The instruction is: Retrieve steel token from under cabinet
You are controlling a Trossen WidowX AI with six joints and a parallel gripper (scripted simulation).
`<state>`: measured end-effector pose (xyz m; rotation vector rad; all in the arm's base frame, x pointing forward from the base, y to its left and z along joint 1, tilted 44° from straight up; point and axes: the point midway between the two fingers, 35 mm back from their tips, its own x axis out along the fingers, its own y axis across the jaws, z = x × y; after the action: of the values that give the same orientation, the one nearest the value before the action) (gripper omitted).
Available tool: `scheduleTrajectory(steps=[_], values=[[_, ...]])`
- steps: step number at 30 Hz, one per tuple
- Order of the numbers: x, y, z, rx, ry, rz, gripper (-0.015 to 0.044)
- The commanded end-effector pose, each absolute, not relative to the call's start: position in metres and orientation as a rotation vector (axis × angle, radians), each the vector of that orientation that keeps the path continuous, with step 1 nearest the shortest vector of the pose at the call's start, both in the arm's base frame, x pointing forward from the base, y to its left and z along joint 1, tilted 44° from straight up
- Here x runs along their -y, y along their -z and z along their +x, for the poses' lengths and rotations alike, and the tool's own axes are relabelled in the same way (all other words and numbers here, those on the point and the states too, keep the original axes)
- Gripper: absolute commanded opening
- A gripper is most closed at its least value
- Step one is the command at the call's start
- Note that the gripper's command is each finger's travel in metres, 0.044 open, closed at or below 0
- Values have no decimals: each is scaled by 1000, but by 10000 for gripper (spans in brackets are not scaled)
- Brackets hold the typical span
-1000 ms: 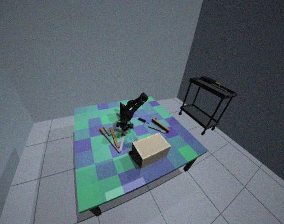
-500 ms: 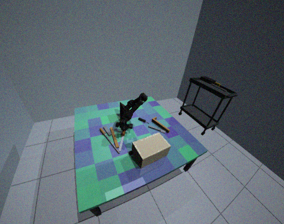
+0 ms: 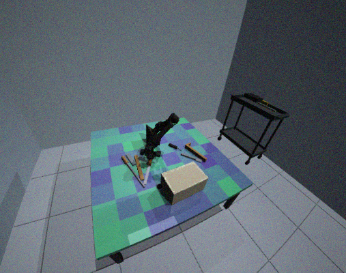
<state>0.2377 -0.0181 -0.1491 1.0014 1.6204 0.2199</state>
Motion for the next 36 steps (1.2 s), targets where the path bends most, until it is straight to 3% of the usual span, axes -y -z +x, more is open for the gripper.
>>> scheduleTrajectory(steps=[1,36], values=[[22,151,237,-1624,-204,1001,0],[31,160,235,-1623,-204,1000,0]])
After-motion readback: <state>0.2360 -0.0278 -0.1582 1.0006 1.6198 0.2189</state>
